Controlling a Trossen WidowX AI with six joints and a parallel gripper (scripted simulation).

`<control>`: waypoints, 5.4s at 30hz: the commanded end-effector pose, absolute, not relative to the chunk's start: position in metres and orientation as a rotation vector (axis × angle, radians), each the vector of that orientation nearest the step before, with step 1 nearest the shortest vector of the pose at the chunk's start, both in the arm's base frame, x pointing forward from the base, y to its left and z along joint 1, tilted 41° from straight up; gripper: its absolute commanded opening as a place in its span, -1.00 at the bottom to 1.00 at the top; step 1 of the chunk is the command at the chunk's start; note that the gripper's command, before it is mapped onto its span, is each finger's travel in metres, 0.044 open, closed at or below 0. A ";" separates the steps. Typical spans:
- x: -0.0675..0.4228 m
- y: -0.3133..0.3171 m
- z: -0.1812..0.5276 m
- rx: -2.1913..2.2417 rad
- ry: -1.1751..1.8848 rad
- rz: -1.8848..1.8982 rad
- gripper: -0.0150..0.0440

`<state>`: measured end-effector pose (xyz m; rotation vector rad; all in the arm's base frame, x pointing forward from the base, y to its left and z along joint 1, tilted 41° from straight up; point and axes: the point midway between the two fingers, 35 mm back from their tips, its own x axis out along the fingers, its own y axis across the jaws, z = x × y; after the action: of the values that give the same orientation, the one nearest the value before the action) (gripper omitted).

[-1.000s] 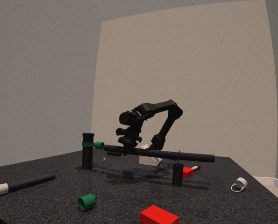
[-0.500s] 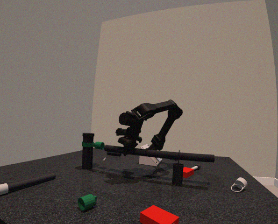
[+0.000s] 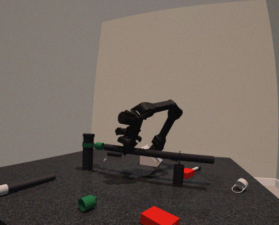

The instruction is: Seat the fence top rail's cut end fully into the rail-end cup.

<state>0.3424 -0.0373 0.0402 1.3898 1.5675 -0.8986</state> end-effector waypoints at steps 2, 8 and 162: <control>0.344 -0.046 0.038 1.390 1.555 -0.902 -0.49; 0.344 -0.051 0.029 1.389 1.563 -0.901 -0.49; 0.346 -0.067 0.028 1.388 1.593 -0.896 -0.49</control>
<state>0.3434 -0.0478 0.0262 1.3904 1.6382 -0.8727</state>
